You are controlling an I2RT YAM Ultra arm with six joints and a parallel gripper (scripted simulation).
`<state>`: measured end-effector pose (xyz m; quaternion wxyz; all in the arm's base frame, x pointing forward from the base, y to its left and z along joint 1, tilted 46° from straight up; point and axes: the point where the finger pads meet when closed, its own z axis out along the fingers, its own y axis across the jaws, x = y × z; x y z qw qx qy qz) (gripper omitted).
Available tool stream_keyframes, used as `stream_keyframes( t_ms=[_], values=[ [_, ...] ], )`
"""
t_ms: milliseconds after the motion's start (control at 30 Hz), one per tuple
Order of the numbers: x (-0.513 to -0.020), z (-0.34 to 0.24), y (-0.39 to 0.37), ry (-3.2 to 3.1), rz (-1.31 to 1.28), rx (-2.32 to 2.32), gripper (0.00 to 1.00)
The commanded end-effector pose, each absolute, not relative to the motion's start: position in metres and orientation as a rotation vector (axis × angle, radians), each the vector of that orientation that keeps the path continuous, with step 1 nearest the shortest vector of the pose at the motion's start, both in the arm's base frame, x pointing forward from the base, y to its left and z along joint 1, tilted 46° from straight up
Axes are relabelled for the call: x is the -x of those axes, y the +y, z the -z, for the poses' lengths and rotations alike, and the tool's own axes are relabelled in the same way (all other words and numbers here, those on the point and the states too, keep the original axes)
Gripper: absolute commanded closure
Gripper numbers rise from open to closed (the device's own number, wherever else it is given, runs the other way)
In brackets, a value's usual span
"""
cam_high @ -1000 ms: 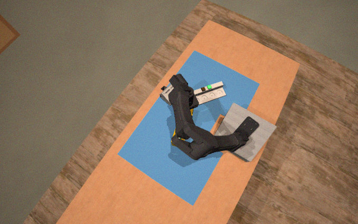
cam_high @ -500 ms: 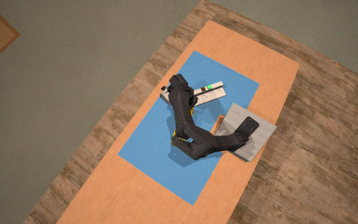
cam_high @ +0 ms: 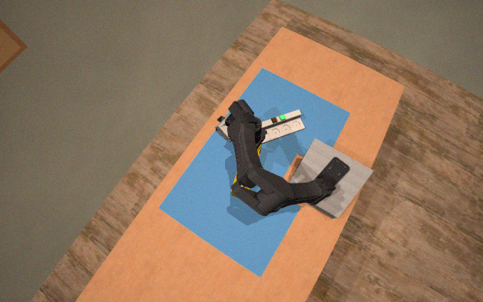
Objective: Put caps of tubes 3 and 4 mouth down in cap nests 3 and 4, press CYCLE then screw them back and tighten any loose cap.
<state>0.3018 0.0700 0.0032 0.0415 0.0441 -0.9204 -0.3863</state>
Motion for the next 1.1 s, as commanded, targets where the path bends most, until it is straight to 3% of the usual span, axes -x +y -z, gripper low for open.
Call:
stream_keyframes(
  t_ms=[0,1067],
  values=[
    [-0.3046,-0.0054,0.0643,-2.835,1.187,-0.123,1.0],
    [-0.3045,-0.0045,0.065,-2.451,0.973,0.893,1.0]
  ],
)
